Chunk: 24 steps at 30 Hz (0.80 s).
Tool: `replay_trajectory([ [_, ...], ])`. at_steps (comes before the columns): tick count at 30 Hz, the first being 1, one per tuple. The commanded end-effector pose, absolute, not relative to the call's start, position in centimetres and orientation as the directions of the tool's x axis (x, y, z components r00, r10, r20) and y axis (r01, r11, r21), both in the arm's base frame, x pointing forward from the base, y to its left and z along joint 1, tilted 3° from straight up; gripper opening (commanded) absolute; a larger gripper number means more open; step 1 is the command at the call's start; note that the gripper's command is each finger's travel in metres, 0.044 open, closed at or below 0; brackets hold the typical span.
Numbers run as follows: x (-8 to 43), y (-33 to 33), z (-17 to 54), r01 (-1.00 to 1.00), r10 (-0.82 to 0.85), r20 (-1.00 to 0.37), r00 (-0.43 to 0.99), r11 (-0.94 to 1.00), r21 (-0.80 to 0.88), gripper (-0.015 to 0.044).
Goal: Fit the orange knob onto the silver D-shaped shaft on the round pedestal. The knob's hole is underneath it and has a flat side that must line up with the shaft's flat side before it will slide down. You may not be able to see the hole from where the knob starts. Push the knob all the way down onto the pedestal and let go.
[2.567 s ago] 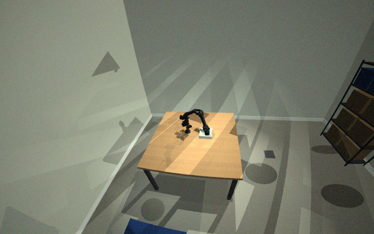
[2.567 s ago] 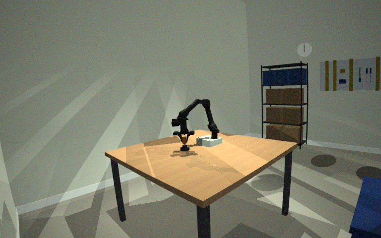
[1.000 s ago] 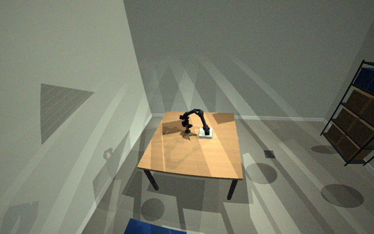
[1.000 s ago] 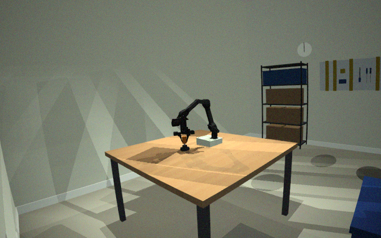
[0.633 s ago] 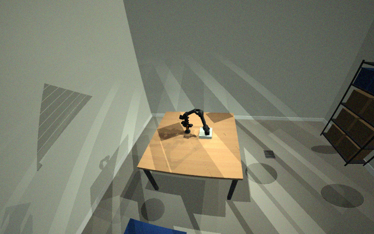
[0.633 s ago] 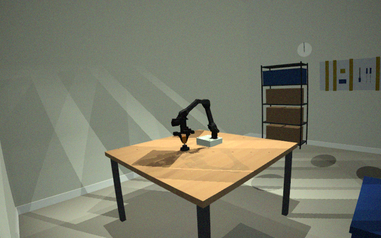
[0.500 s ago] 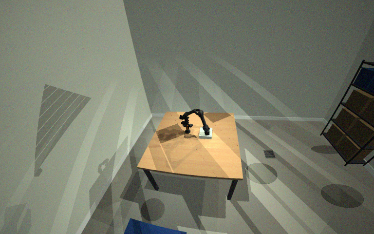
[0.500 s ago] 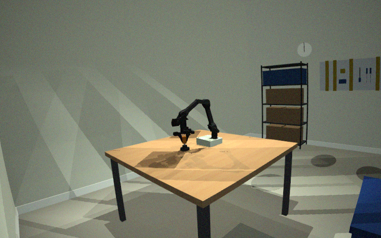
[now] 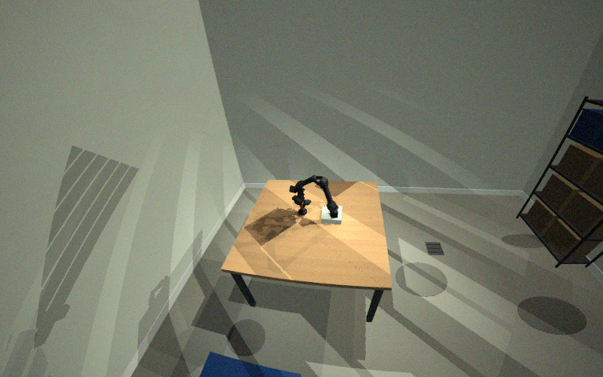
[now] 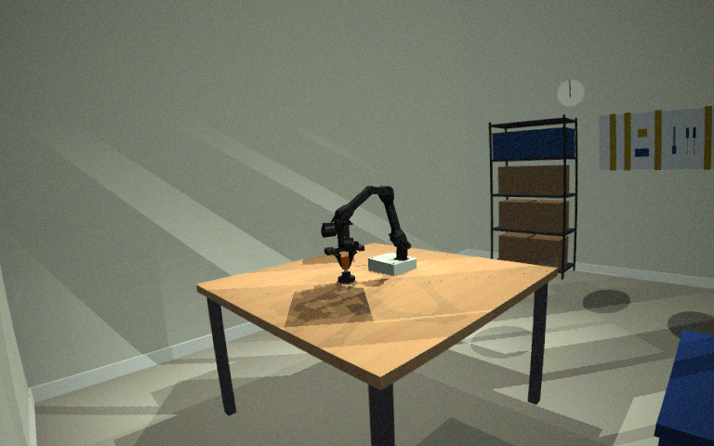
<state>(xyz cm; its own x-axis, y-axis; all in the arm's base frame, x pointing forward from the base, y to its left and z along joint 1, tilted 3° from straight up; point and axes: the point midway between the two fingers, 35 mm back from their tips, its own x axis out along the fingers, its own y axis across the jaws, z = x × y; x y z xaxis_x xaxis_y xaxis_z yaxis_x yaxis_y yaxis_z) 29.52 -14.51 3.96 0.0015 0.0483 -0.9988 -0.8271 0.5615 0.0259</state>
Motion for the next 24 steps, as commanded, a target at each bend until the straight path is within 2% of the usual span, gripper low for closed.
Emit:
replay_trajectory([
  [1,29.61,-14.65,4.24,-0.831,0.042,-0.999,0.004,0.556,0.02,0.0],
  [6,29.64,-14.66,4.44,-0.845,0.042,-0.999,0.004,0.535,0.019,0.0],
  [12,29.64,-14.67,4.36,-0.928,0.042,-0.999,0.004,0.371,0.012,0.0],
  [24,29.6,-14.65,3.98,-0.928,0.042,-0.999,0.004,0.371,0.012,0.0],
])
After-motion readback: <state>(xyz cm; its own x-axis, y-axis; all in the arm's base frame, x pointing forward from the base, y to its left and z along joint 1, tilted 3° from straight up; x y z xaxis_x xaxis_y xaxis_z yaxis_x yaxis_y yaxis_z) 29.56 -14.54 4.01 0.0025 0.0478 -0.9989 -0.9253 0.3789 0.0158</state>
